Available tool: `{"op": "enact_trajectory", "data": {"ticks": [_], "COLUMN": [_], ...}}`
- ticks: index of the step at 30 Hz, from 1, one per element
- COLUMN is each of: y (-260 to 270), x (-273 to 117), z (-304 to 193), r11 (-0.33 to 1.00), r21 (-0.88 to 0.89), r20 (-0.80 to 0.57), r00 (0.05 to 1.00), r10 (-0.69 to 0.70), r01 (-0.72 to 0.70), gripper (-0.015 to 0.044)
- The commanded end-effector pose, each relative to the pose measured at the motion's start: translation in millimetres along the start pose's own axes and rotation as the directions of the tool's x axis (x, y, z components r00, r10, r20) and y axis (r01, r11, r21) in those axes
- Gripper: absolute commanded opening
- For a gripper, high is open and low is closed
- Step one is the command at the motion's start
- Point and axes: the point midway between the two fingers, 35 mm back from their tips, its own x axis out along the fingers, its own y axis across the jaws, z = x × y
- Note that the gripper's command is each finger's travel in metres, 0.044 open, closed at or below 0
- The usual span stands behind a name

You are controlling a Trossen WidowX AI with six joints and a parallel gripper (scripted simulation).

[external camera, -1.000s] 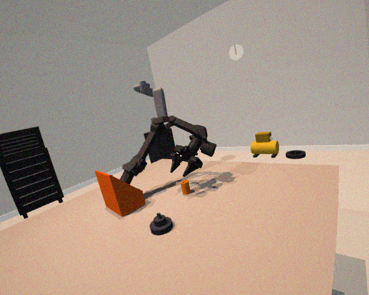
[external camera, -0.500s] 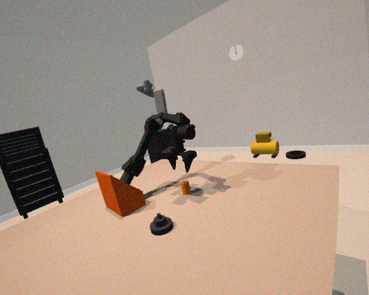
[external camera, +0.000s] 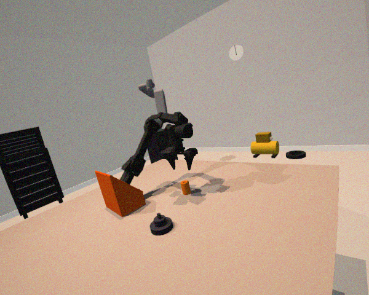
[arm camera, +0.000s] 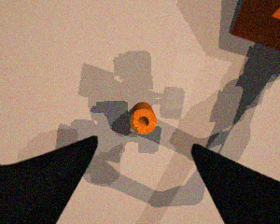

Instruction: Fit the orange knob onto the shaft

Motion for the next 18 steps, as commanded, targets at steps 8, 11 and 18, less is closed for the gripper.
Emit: {"op": "enact_trajectory", "data": {"ticks": [8,11,18], "y": [-0.1,-0.2,-0.3], "x": [0.2,0.4,0.5], "z": [-2.7,-3.3,-3.6], "r11": [0.546,0.278,0.137], "r21": [-0.838,-0.961,-0.991], "r20": [-0.004,-0.004,-0.004], "r00": [1.000,1.000,1.000], "r10": [0.005,0.005,0.005], "r01": [-0.006,-0.005,-0.005], "gripper": [0.0440,0.0440,0.0440]}}
